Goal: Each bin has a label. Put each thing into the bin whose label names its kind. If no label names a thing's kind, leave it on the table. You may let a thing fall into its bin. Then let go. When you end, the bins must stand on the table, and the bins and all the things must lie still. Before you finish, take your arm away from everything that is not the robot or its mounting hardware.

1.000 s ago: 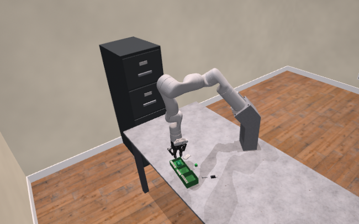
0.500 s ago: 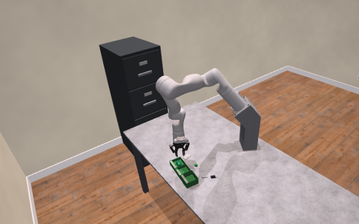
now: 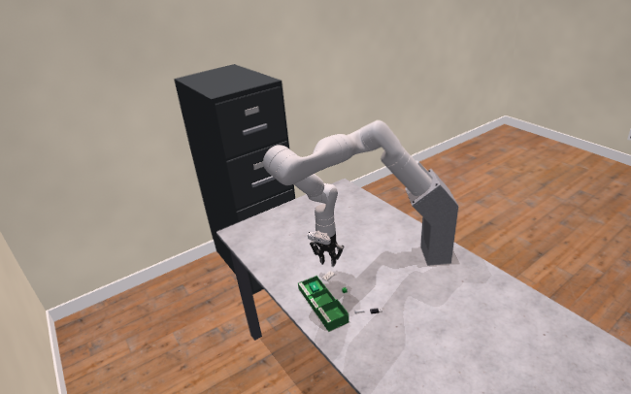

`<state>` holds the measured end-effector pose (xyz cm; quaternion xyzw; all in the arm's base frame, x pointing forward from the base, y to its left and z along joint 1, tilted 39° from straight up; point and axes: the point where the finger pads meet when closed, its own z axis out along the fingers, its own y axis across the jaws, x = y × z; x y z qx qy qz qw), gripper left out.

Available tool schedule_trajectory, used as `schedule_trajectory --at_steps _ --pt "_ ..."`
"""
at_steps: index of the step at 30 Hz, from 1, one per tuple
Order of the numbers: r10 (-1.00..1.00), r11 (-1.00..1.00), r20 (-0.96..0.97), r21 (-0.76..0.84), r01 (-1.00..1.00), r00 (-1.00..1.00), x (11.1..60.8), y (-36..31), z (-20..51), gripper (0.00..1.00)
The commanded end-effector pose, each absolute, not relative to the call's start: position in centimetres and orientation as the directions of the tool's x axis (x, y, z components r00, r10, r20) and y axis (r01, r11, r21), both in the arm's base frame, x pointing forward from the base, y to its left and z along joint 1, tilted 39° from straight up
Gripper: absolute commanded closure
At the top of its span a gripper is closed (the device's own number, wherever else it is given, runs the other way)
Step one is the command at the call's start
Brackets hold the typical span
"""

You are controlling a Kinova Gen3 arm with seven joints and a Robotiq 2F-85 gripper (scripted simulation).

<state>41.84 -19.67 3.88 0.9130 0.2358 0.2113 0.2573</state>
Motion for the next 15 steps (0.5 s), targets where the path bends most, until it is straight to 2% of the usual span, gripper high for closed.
schedule_trajectory --at_steps 1,4,7,15 --pt "0.440 -0.817 0.331 0.533 0.220 0.835 41.64 -20.25 4.09 0.59" --pt "0.313 -0.874 0.407 0.478 0.092 0.858 41.64 -20.25 4.09 0.59" --pt "0.273 -0.887 0.428 0.459 0.054 0.862 41.65 -20.29 4.11 0.59" --pt "0.273 -0.887 0.428 0.459 0.054 0.862 41.70 -20.40 4.20 0.59"
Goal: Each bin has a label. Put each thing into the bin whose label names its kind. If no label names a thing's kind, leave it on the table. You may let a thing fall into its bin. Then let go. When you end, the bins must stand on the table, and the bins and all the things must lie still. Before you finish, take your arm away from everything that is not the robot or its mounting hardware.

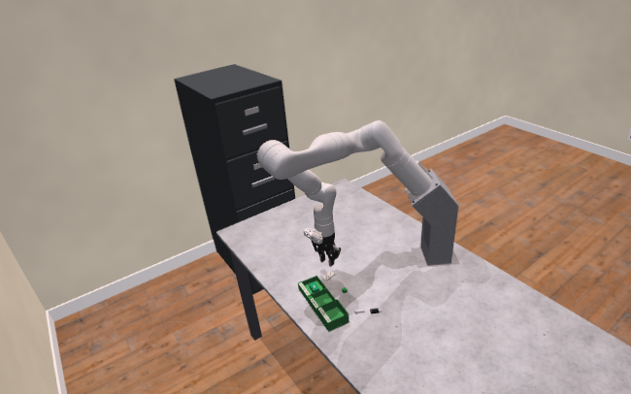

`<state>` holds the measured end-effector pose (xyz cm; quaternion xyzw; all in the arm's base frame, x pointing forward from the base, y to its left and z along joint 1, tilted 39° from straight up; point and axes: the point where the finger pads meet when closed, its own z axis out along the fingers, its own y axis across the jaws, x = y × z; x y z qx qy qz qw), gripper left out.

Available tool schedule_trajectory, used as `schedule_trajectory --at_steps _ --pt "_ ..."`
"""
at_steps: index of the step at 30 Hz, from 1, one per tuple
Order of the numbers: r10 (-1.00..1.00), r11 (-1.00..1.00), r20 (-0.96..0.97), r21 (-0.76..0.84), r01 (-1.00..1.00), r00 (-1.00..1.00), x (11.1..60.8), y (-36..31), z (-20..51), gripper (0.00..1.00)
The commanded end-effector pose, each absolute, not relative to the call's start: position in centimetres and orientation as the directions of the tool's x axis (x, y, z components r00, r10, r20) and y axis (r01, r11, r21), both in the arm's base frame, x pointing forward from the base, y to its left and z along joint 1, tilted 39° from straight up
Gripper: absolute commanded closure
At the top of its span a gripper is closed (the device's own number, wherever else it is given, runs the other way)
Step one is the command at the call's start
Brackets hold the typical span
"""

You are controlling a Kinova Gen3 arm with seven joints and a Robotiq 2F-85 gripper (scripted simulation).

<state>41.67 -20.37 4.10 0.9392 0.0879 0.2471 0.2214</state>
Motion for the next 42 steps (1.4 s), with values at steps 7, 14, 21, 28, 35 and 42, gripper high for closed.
schedule_trajectory --at_steps 7,14,21,28,35,42 --pt "0.273 -0.887 0.428 0.459 0.054 0.862 41.7 -20.3 4.2 0.59" --pt "0.273 -0.887 0.428 0.459 0.054 0.862 41.7 -20.3 4.1 0.59" --pt "0.273 -0.887 0.428 0.459 0.054 0.862 41.6 -20.3 4.1 0.59" --pt "0.273 -0.887 0.428 0.459 0.054 0.862 41.8 -20.4 3.8 0.59" --pt "0.273 -0.887 0.428 0.459 0.054 0.862 43.0 -21.6 1.5 0.59" --pt "0.273 -0.887 0.428 0.459 0.054 0.862 43.8 -22.5 -0.1 0.59"
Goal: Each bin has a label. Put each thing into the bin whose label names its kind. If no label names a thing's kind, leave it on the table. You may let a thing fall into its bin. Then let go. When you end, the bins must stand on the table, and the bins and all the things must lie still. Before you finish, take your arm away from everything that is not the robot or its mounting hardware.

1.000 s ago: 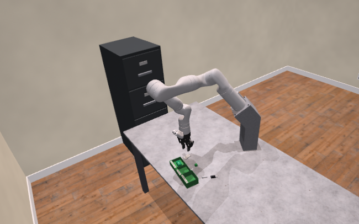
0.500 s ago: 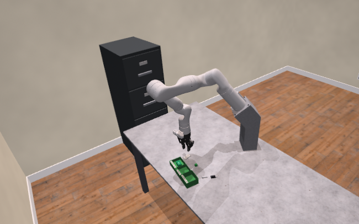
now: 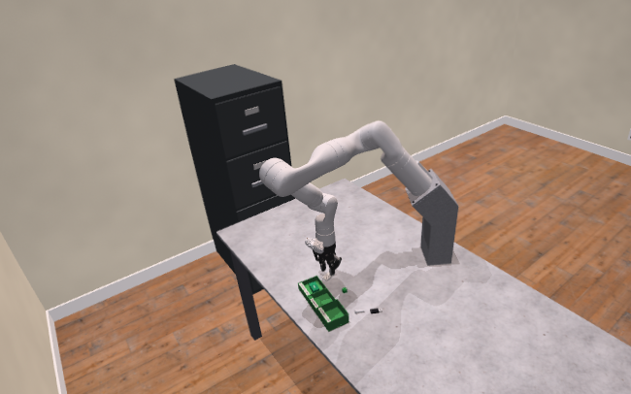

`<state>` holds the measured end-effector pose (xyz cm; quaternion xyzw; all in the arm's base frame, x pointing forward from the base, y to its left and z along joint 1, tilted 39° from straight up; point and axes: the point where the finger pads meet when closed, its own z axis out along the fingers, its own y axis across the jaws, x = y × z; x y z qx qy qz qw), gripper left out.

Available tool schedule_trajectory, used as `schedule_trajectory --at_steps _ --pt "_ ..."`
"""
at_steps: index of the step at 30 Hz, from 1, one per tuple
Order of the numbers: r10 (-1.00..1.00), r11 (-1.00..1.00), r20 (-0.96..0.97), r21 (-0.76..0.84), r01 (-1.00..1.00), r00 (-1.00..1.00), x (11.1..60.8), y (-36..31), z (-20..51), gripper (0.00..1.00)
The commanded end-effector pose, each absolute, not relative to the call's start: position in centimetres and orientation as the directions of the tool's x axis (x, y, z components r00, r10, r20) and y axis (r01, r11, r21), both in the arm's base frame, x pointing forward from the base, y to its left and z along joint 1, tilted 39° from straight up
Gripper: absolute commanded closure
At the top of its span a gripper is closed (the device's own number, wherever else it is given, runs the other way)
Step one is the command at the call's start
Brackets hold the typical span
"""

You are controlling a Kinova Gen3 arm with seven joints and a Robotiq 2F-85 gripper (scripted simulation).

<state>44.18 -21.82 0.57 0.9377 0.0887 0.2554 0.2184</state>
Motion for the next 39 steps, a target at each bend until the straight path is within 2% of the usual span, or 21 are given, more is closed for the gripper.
schedule_trajectory --at_steps 1,39 --pt "0.273 -0.887 0.428 0.459 0.054 0.862 43.9 -22.6 -0.4 0.59" --pt "0.273 -0.887 0.428 0.459 0.054 0.862 44.9 -22.8 -1.2 0.59"
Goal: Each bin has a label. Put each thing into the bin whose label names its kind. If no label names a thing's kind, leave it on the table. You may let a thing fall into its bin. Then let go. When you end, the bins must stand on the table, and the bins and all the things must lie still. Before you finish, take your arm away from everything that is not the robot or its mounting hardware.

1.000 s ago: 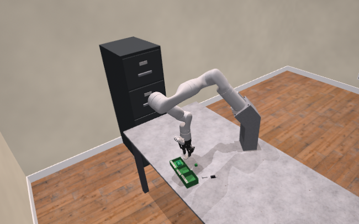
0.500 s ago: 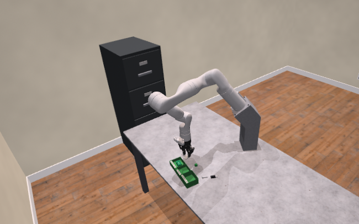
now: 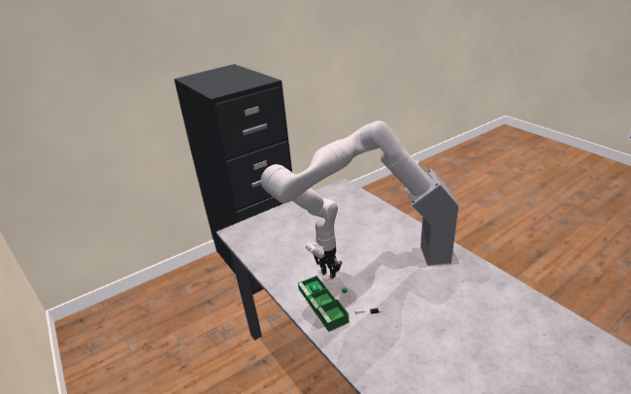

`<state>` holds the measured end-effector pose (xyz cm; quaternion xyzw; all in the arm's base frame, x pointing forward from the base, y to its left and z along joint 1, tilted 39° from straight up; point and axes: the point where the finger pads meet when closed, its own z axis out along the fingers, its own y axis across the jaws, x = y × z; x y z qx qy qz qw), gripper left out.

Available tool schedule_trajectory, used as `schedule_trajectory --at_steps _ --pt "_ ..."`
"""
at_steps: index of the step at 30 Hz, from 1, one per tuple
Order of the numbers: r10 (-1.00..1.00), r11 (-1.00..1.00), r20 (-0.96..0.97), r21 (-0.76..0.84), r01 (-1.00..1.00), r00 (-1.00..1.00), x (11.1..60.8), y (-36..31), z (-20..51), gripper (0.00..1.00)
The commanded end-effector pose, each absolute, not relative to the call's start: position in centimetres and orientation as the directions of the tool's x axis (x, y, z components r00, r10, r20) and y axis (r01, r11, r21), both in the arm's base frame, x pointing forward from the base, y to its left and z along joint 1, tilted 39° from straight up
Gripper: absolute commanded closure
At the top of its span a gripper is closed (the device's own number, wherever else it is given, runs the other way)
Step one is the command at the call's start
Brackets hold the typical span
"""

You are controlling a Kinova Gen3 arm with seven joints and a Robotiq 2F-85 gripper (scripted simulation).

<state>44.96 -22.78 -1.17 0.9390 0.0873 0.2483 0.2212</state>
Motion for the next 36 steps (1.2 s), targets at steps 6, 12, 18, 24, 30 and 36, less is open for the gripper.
schedule_trajectory --at_steps 6,12,18,24,30,36 --pt "0.273 -0.887 0.428 0.459 0.054 0.862 44.97 -22.78 -1.14 0.79" --pt "0.273 -0.887 0.428 0.459 0.054 0.862 44.96 -22.78 -1.15 0.79" --pt "0.273 -0.887 0.428 0.459 0.054 0.862 44.97 -22.78 -1.14 0.79" --pt "0.273 -0.887 0.428 0.459 0.054 0.862 44.97 -22.78 -1.14 0.79" --pt "0.273 -0.887 0.428 0.459 0.054 0.862 44.97 -22.78 -1.14 0.79" --pt "0.273 -0.887 0.428 0.459 0.054 0.862 44.97 -22.78 -1.14 0.79"
